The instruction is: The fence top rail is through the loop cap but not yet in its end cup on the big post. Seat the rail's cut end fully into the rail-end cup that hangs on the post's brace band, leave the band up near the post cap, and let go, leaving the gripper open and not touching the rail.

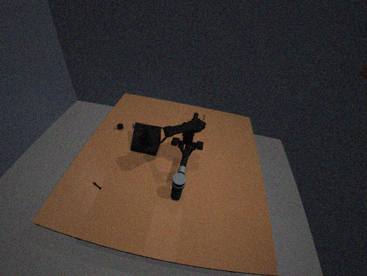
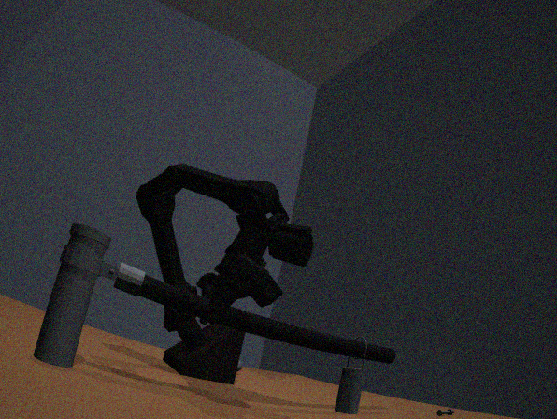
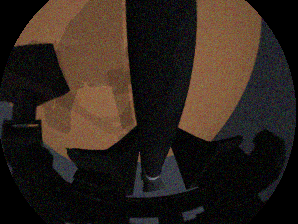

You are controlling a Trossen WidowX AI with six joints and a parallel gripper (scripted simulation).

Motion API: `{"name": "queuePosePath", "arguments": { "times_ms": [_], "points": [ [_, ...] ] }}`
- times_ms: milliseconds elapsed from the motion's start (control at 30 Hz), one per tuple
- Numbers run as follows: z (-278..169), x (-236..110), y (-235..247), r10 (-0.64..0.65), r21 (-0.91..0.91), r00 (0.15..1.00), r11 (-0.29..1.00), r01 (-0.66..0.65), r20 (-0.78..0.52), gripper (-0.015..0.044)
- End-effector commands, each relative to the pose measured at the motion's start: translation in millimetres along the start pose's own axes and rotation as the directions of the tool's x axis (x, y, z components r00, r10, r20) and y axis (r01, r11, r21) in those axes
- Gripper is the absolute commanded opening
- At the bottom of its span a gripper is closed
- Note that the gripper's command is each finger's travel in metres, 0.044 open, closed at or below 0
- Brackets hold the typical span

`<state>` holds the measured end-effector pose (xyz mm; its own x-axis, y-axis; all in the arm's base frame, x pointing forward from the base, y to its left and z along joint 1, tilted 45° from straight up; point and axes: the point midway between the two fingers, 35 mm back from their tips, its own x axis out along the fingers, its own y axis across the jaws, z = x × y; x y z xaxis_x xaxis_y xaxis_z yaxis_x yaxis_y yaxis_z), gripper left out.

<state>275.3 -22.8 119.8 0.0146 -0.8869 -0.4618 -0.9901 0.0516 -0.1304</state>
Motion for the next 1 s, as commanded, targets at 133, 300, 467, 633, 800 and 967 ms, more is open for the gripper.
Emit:
{"name": "queuePosePath", "arguments": {
  "times_ms": [133, 300, 467, 633, 800, 967],
  "points": [
    [-5.4, -1.0, -0.4, -0.006, -0.001, 1.000, 1.000, 0.006, -0.004, 0.0000],
    [-7.2, -1.2, -0.4, -0.006, -0.001, 1.000, 1.000, 0.006, -0.004, 0.0000],
    [-8.9, -1.5, -0.5, -0.006, -0.001, 1.000, 1.000, 0.006, -0.004, 0.0000],
    [-10.4, -1.3, -1.2, -0.006, -0.001, 1.000, 1.000, 0.006, -0.004, 0.0000],
    [-12.1, -0.9, -1.4, -0.006, -0.001, 1.000, 1.000, 0.006, -0.004, 0.0000],
    [-13.9, -0.6, -1.6, -0.006, -0.001, 1.000, 1.000, 0.006, -0.004, 0.0000]
  ]
}}
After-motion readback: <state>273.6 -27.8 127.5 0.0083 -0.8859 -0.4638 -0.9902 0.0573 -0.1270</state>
